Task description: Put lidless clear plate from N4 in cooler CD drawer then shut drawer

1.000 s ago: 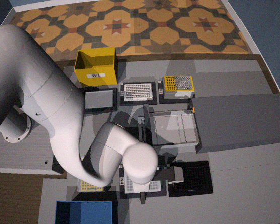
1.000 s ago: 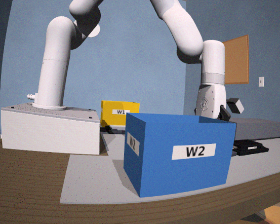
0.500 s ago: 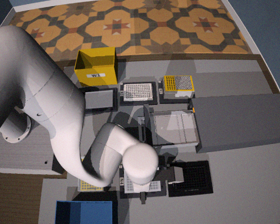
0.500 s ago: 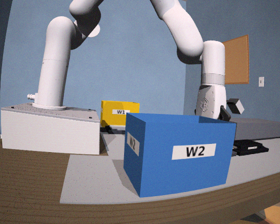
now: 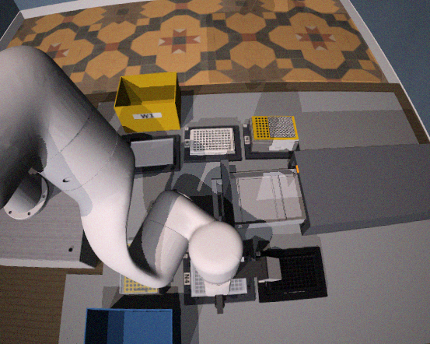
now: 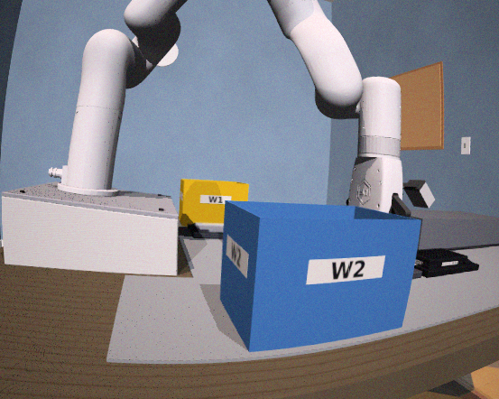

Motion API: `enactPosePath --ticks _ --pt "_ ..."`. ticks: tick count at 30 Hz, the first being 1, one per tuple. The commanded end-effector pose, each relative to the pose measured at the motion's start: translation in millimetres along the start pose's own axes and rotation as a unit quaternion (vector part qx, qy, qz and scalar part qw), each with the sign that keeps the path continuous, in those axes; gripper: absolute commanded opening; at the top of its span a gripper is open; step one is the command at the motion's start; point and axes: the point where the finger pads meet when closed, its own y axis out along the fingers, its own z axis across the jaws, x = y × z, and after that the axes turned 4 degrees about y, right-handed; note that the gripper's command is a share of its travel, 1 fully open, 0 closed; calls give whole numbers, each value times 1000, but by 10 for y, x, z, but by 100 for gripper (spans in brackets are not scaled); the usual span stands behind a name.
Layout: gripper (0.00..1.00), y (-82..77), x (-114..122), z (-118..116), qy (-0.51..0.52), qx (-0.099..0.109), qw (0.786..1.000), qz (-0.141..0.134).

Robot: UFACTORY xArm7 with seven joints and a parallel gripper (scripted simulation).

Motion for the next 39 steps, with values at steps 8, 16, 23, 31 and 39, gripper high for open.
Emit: enactPosePath --ticks 8,16,23,31,39 --pt "100 52 -18 6 0 1 1000 2" --pt "100 98 -18 6 0 1 1000 2" --pt "100 99 -18 7 0 1 1000 2" --pt "100 98 -18 7 0 1 1000 2" --pt "0 88 -18 7 0 1 1000 2"
